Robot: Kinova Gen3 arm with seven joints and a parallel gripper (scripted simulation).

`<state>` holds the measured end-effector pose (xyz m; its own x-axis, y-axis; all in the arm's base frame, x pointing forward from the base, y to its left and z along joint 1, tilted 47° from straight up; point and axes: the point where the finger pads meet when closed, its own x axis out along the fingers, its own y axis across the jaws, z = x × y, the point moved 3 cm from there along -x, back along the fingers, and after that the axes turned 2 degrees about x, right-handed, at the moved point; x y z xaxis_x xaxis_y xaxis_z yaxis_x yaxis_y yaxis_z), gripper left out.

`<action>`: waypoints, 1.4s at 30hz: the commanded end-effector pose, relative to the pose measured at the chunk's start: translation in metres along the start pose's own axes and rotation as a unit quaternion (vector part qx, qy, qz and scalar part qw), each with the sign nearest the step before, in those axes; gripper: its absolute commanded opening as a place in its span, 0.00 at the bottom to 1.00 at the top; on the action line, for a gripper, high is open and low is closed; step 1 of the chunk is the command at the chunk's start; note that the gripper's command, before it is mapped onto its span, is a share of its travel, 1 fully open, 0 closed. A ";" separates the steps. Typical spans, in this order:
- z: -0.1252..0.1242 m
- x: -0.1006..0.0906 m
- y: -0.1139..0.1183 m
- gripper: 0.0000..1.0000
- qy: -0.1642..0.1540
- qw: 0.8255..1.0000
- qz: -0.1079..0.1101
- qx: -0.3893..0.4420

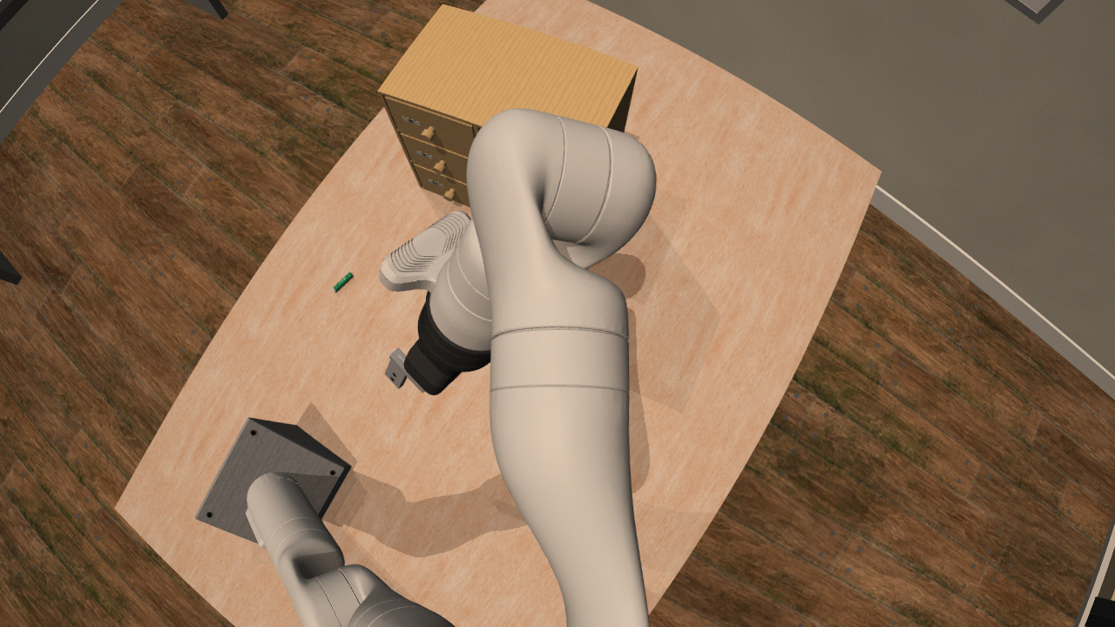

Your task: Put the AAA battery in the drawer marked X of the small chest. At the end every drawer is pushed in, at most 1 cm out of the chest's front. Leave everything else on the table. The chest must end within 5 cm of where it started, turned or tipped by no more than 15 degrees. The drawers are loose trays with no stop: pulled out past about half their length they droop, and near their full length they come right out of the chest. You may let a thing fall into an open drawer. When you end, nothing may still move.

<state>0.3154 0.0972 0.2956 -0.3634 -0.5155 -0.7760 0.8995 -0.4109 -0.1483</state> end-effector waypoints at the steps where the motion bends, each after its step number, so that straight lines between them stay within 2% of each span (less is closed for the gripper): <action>1: -0.004 -0.004 -0.001 1.00 -0.009 1.000 0.020 -0.010; 8: -0.004 -0.004 -0.001 1.00 -0.009 1.000 0.020 -0.010; 9: -0.007 -0.008 0.001 1.00 -0.020 0.999 0.044 -0.019; 15: -0.007 -0.008 0.001 1.00 -0.020 0.999 0.044 -0.019; 16: -0.011 -0.013 0.002 1.00 -0.030 0.997 0.066 -0.027; 25: -0.011 -0.013 0.002 1.00 -0.030 0.997 0.066 -0.027; 26: -0.014 -0.018 0.004 1.00 -0.039 0.995 0.088 -0.035; 32: -0.014 -0.018 0.004 1.00 -0.039 0.995 0.088 -0.035; 33: -0.017 -0.022 0.005 1.00 -0.047 0.992 0.107 -0.042; 42: -0.017 -0.022 0.005 1.00 -0.047 0.992 0.107 -0.042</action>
<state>0.3317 0.1186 0.3016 -0.1802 -0.6541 -0.7347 0.9740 -0.2229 -0.0405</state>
